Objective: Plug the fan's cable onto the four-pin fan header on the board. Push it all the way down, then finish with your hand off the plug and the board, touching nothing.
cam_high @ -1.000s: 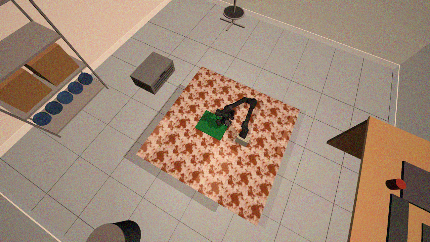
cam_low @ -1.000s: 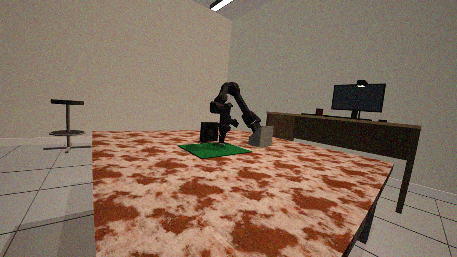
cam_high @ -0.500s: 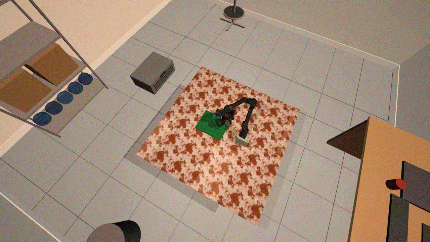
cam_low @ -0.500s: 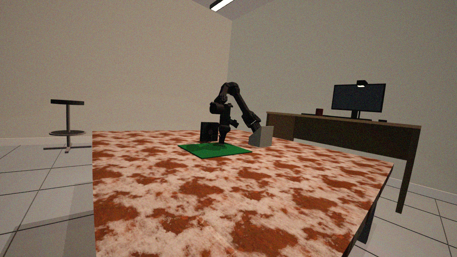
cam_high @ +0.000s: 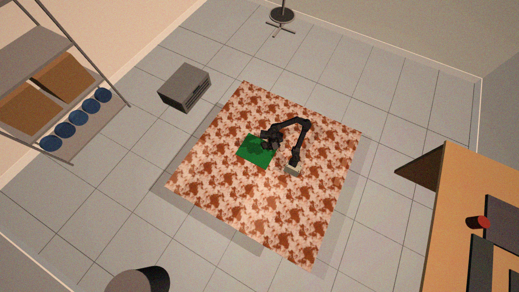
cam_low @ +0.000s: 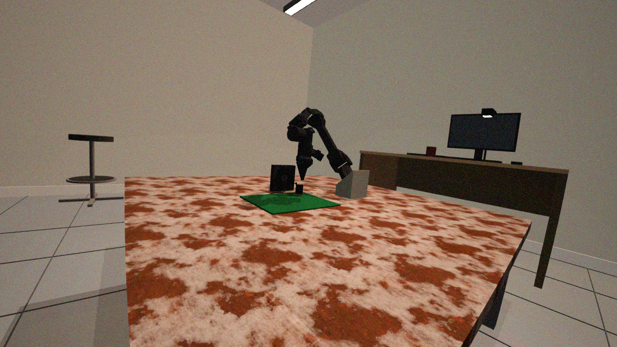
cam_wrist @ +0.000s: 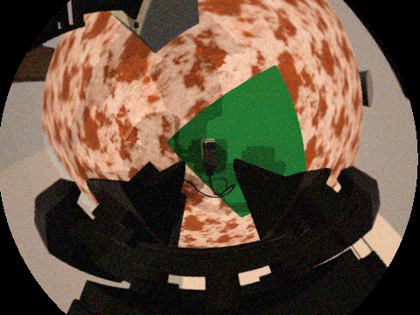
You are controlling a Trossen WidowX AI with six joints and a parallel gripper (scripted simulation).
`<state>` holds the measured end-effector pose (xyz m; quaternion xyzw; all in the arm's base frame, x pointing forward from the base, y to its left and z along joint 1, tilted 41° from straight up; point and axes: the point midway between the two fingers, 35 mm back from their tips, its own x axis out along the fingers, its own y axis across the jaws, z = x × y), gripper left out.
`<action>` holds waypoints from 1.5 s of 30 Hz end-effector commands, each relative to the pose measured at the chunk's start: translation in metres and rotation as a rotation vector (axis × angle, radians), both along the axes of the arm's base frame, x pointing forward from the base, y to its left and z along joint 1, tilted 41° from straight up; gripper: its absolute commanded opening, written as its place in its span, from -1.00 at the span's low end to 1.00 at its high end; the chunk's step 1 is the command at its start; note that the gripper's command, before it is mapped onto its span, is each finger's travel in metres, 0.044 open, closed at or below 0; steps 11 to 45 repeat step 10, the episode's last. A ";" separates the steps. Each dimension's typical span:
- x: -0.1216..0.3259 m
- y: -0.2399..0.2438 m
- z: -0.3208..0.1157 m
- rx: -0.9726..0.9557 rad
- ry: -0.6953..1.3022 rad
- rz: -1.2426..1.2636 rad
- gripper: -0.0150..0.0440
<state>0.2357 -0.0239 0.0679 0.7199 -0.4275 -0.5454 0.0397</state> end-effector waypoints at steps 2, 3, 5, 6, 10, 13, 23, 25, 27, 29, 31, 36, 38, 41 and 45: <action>-0.011 0.019 -0.009 0.018 -0.004 0.000 0.39; -0.019 0.028 -0.016 0.024 -0.003 0.001 0.39; -0.038 0.044 -0.030 0.029 -0.001 0.002 0.39; -0.048 0.051 -0.036 0.028 0.000 0.001 0.39; -0.084 0.065 -0.054 0.012 -0.001 -0.004 0.39; -0.084 0.065 -0.054 0.012 -0.001 -0.004 0.39; -0.084 0.065 -0.054 0.012 -0.001 -0.004 0.39; -0.084 0.065 -0.054 0.012 -0.001 -0.004 0.39; -0.084 0.065 -0.054 0.012 -0.001 -0.004 0.39; -0.084 0.065 -0.054 0.012 -0.001 -0.004 0.39; -0.084 0.065 -0.054 0.012 -0.001 -0.004 0.39; -0.084 0.065 -0.054 0.012 -0.001 -0.004 0.39; -0.084 0.065 -0.054 0.012 -0.001 -0.004 0.39; -0.084 0.065 -0.054 0.012 -0.001 -0.004 0.39; -0.084 0.065 -0.054 0.012 -0.001 -0.004 0.39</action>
